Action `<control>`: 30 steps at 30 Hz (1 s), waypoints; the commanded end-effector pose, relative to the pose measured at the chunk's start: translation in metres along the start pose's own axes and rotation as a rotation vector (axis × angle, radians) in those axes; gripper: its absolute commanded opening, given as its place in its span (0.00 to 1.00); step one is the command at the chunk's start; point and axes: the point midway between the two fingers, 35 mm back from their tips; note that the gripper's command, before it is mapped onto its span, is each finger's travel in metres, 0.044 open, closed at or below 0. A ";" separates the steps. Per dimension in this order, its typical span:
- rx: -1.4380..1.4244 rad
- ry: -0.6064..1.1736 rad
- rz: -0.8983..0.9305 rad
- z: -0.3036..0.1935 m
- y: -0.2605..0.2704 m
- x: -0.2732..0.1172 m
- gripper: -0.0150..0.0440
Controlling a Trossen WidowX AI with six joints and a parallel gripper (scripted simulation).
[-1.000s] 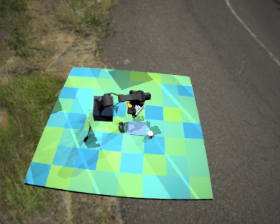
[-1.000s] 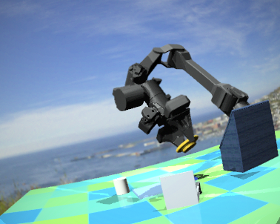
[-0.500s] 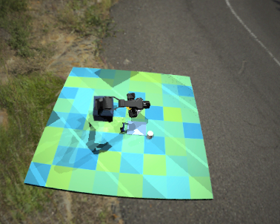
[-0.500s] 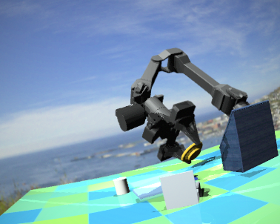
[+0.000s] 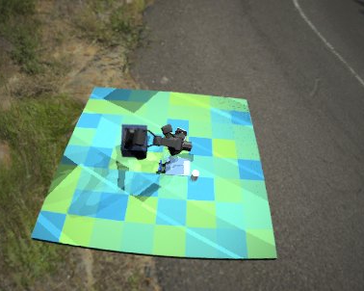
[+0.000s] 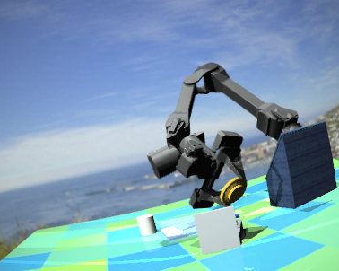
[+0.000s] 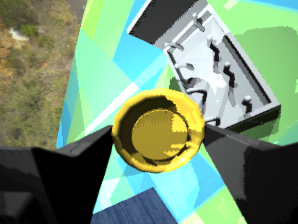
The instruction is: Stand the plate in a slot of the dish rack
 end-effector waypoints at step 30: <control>-0.653 -0.555 0.058 -0.006 -0.029 0.001 0.25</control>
Point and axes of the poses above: the point midway between the two fingers, 35 mm back from their tips, its own x axis out along the fingers, its own y axis across the jaws, z = x × y, and after that the axes turned 5 degrees about x, right-handed
